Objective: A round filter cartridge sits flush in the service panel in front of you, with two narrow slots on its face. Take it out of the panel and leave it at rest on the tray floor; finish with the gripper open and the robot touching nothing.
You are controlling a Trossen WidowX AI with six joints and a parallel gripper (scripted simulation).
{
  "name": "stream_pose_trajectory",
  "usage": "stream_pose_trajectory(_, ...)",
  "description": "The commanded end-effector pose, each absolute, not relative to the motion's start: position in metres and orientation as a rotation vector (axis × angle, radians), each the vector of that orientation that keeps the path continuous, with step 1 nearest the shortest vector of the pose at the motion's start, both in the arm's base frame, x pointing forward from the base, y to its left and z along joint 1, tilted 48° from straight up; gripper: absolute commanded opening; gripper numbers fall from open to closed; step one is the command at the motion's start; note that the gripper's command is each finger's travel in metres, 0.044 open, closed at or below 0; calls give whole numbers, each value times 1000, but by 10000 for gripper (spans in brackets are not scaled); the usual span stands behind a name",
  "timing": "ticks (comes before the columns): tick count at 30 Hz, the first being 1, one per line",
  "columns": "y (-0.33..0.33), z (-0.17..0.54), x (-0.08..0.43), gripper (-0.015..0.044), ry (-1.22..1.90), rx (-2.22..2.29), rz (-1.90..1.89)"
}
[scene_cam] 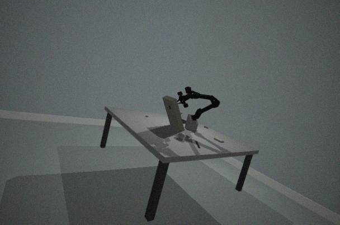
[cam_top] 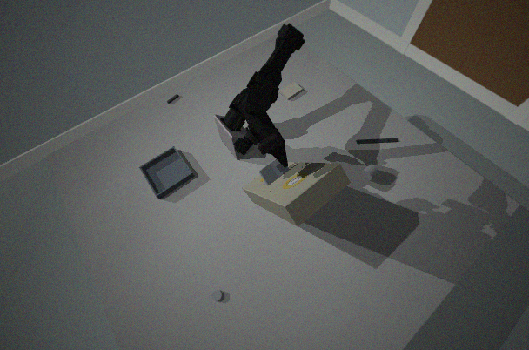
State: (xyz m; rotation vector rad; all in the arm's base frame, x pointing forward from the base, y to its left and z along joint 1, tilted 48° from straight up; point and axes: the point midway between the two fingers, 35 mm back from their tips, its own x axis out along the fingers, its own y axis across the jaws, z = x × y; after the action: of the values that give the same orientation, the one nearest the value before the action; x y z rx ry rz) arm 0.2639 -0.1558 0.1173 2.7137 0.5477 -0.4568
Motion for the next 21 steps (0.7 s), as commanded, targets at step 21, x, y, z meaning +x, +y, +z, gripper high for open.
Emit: stream_pose_trajectory(21, -141, 102, 296, 91, 549, 2724, -461)
